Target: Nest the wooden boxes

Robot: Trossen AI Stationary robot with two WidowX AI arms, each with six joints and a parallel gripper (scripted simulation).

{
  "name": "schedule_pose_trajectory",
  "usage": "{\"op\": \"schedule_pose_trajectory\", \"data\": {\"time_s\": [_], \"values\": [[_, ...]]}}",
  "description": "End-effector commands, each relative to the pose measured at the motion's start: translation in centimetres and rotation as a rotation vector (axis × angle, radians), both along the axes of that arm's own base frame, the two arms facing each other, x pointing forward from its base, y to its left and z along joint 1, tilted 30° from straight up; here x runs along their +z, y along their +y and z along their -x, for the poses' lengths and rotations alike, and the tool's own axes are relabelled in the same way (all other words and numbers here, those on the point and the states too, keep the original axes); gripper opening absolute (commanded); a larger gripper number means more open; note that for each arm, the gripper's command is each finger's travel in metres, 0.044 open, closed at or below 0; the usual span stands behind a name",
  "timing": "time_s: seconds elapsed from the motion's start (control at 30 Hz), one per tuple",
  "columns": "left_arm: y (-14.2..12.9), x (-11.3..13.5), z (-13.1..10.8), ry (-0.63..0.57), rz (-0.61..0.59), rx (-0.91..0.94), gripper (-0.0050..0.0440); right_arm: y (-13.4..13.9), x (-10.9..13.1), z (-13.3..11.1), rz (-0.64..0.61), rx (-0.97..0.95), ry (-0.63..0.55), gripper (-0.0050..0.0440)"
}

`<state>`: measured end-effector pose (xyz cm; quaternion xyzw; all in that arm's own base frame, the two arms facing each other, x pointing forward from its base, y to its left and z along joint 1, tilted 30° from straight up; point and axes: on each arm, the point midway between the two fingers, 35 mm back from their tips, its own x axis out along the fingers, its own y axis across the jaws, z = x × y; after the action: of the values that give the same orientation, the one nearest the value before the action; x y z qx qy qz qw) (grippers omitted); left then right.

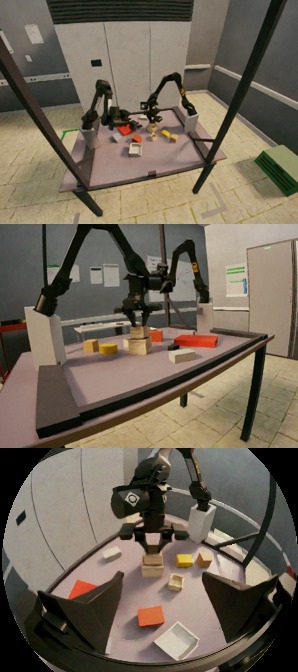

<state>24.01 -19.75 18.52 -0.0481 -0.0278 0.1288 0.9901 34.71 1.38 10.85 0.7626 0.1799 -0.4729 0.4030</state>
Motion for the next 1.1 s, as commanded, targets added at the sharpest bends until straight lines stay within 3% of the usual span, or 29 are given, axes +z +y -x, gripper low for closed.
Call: {"op": "schedule_pose_trajectory", "data": {"time_s": [0.0,1.07], "values": [[-0.1,0.0,0.1,0.000,0.000,-0.001,0.0400,-0.1,0.0,-0.1,0.000,0.002,-0.004,0.0236],[-0.1,0.0,0.1,0.000,0.000,-0.001,0.0400,-0.4,-1.9,-1.1,0.000,0.002,0.000,0.0236]]}}
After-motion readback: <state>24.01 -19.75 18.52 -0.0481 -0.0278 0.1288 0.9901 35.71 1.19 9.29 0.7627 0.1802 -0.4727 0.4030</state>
